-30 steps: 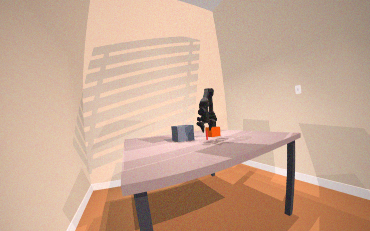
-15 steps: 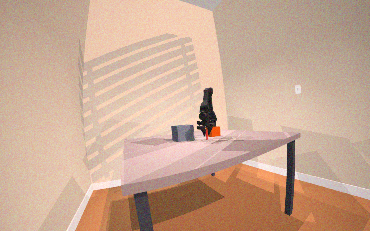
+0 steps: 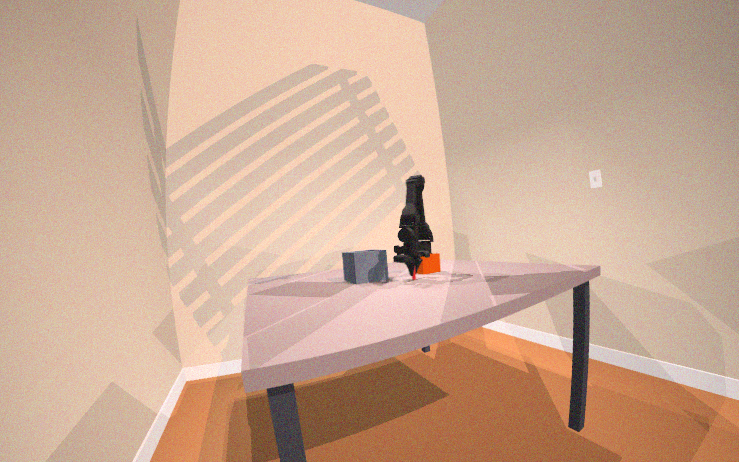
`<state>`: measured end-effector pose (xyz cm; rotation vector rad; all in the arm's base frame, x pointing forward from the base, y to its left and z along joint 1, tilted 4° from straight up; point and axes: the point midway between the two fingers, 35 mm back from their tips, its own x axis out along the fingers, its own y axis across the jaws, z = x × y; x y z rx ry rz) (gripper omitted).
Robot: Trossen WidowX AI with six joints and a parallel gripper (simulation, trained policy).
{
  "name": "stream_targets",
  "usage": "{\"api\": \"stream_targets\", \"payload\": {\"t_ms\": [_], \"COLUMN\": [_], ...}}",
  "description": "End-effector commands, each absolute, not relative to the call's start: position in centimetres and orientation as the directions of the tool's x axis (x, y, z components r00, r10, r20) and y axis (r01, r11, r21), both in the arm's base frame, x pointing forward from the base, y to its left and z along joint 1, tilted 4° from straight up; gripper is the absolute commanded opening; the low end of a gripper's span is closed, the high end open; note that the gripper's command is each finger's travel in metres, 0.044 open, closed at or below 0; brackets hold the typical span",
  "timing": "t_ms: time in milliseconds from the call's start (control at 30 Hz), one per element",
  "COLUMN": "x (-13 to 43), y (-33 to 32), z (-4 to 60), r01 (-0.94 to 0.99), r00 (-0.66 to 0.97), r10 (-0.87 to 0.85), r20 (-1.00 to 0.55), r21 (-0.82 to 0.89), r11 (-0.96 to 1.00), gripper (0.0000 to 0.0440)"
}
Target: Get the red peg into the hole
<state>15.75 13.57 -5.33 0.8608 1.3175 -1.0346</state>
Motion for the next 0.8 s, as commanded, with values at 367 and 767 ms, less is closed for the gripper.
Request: {"api": "stream_targets", "payload": {"t_ms": [367,767], "x": [18.0,20.8], "y": [15.5,16.8], "z": [-2.7,0.8], "r01": [0.946,0.941], "r00": [0.044,0.142], "r10": [-0.032,0.038], "r20": [-0.999,-0.989], "r21": [0.032,0.147], "r11": [0.322,0.306], "gripper": [0.0000,0.0000]}}
